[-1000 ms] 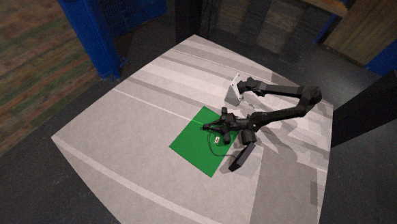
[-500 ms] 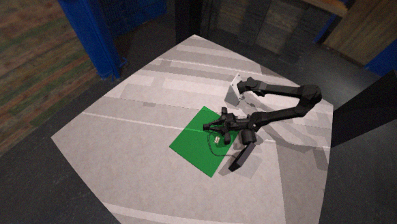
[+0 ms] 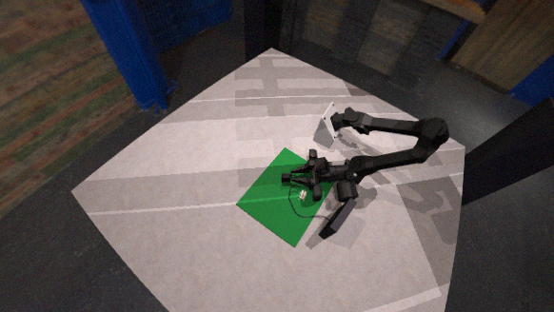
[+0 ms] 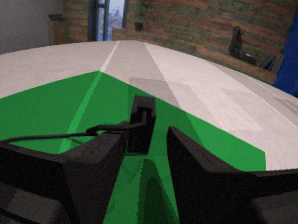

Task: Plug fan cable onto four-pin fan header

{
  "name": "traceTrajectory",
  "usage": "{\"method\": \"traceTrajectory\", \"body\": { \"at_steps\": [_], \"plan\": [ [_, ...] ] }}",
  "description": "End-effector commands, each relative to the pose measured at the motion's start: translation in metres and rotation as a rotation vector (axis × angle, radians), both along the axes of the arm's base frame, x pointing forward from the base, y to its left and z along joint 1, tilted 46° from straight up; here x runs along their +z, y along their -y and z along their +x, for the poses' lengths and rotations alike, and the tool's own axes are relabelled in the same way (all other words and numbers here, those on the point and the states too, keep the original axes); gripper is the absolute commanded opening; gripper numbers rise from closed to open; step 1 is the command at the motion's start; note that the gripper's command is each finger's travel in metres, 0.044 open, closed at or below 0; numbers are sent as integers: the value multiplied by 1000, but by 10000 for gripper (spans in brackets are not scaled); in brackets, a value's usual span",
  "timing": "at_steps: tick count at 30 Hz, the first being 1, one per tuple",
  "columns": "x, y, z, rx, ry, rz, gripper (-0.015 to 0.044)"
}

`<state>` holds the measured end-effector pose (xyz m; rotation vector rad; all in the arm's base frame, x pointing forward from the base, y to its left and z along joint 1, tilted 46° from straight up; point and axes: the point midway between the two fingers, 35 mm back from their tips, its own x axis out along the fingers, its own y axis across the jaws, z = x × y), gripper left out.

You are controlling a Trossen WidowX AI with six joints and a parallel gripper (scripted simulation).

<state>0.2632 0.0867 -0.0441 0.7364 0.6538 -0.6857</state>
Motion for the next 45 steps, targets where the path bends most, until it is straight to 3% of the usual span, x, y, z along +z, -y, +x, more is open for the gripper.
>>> {"method": "traceTrajectory", "body": {
  "at_steps": [1,11,45],
  "plan": [
    [0,0,0,0,0,0,140],
    [2,0,-1,0,0,0,140],
    [95,-1,-47,0,0,3,140]
  ]
}}
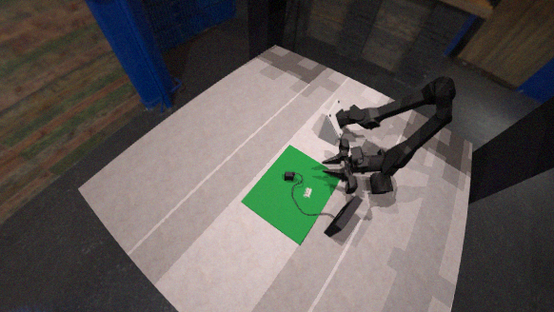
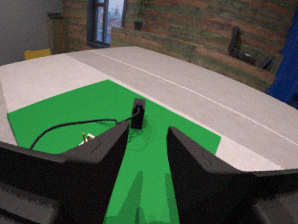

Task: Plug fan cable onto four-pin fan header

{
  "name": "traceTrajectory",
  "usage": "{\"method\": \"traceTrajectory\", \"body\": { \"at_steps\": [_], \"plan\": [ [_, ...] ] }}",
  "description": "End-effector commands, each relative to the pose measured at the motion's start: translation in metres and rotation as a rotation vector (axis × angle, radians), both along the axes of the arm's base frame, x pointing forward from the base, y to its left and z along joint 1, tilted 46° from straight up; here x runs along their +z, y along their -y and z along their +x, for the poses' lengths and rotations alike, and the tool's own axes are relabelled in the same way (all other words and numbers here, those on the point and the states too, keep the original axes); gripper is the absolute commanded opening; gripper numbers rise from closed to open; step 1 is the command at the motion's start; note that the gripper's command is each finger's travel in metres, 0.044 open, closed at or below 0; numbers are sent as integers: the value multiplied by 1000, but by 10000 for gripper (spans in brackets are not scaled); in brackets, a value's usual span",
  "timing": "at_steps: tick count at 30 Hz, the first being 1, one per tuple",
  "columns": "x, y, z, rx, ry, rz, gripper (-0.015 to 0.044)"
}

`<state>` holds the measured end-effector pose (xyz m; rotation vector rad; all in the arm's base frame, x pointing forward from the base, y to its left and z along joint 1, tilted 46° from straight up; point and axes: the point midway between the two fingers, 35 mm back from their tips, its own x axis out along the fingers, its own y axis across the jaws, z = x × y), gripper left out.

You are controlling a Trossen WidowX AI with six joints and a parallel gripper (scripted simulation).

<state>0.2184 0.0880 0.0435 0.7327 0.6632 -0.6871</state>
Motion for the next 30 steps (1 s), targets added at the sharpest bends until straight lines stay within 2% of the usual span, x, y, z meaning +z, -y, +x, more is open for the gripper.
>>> {"method": "traceTrajectory", "body": {
  "at_steps": [1,12,13,30],
  "plan": [
    [9,1,-3,-3,9,3,140],
    [-4,12,-3,47,-223,-32,429],
    [-5,13,-3,53,-247,-33,440],
    [-18,27,-7,171,-617,54,440]
  ]
}}
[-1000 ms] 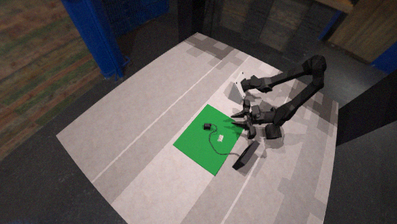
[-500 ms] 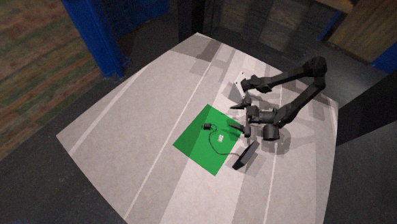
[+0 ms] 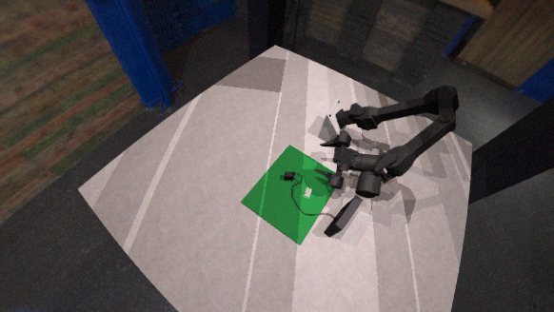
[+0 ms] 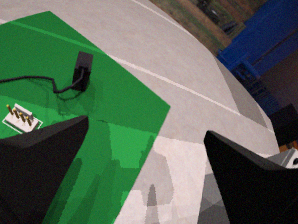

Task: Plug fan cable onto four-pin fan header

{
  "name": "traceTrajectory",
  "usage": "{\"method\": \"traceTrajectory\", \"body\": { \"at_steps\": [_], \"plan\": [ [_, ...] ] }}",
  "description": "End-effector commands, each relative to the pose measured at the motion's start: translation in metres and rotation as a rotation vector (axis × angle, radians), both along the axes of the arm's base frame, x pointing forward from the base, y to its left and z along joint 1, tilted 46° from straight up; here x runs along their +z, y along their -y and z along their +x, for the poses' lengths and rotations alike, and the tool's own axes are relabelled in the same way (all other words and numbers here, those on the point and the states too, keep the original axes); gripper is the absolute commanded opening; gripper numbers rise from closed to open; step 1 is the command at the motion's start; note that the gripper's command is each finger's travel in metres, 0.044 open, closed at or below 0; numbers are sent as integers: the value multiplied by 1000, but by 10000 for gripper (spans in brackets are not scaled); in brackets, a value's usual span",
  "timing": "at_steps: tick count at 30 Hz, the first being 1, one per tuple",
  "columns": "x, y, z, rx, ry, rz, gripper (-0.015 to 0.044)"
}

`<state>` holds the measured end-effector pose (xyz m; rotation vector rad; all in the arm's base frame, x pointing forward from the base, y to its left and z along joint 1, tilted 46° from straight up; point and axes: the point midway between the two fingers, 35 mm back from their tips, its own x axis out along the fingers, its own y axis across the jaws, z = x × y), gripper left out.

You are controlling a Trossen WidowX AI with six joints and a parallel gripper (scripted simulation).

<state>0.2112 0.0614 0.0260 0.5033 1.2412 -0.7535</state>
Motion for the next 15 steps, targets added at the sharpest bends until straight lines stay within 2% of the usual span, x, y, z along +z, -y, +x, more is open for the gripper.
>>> {"method": "traceTrajectory", "body": {
  "at_steps": [1,15],
  "plan": [
    [-1,1,0,20,-65,36,440],
    [0,7,-1,88,-285,240,440]
  ]
}}
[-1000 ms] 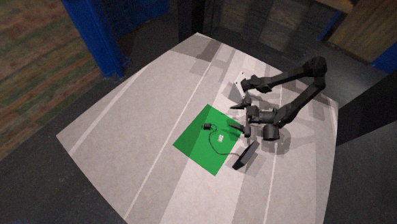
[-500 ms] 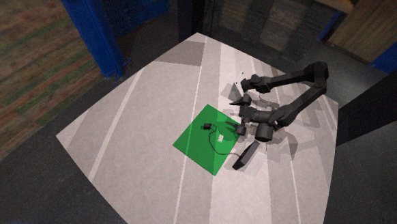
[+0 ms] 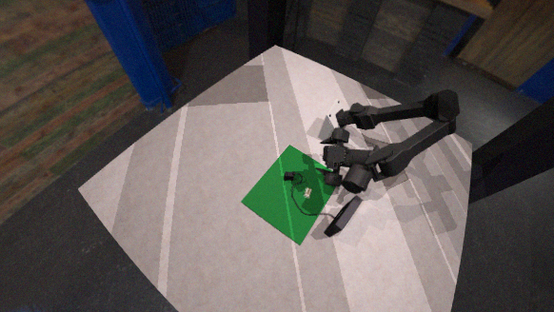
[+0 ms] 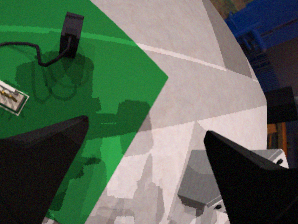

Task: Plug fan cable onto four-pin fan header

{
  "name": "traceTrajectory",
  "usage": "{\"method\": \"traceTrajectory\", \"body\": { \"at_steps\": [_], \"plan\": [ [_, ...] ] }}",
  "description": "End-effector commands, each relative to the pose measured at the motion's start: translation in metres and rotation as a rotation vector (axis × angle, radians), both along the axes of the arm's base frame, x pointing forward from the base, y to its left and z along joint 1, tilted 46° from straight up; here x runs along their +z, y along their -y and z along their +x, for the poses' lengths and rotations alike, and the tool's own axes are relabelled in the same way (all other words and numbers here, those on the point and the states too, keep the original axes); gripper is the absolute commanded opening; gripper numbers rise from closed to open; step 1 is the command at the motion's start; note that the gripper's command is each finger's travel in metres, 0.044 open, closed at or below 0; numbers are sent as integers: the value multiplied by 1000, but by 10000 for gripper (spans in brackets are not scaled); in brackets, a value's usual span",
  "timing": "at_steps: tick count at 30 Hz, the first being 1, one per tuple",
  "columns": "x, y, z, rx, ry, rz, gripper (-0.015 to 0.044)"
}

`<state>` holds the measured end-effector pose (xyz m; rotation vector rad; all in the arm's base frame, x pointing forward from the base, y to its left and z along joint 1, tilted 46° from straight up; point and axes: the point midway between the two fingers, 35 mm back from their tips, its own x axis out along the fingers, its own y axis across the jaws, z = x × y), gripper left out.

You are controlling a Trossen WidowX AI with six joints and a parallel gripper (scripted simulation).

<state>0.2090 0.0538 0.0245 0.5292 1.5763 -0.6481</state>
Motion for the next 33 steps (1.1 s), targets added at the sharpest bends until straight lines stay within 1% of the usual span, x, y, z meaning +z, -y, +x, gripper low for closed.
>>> {"method": "traceTrajectory", "body": {
  "at_steps": [1,9,17,25,33],
  "plan": [
    [2,0,1,13,-40,60,440],
    [7,3,4,34,-115,217,440],
    [15,7,11,44,-147,389,440],
    [25,12,20,43,-136,560,440],
    [37,21,33,33,-83,730,440]
  ]
}}
